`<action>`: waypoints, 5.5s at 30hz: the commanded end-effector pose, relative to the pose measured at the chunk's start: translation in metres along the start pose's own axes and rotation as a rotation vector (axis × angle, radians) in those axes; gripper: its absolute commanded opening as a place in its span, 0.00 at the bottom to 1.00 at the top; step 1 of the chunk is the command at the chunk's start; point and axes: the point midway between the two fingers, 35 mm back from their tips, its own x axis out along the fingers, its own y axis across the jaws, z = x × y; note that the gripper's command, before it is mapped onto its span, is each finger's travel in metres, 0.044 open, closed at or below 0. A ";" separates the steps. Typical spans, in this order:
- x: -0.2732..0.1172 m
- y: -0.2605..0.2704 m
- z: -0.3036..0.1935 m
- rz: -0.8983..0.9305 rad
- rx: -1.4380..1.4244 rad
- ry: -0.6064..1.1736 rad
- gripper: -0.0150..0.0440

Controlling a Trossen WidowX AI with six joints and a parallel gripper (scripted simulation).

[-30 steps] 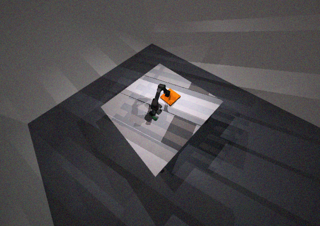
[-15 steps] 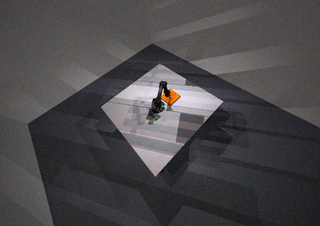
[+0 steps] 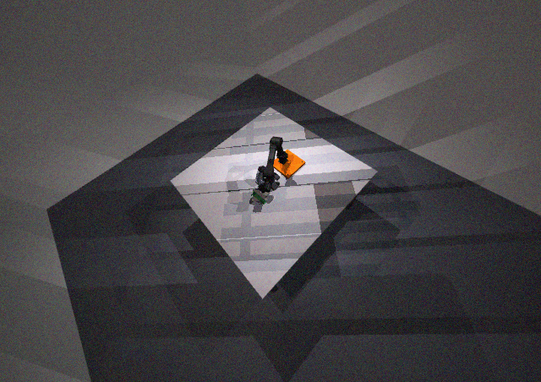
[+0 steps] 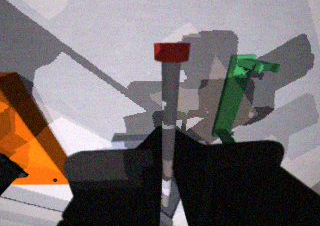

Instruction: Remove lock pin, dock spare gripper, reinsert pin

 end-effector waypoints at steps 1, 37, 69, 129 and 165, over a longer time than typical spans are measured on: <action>0.017 0.002 0.004 0.009 0.003 0.000 0.25; 0.025 0.003 -0.016 0.009 0.006 -0.002 0.25; 0.031 0.002 -0.036 0.017 0.004 -0.002 0.25; 0.026 0.003 -0.054 0.038 0.001 -0.006 0.59; -0.054 0.007 -0.021 0.042 -0.030 0.015 0.59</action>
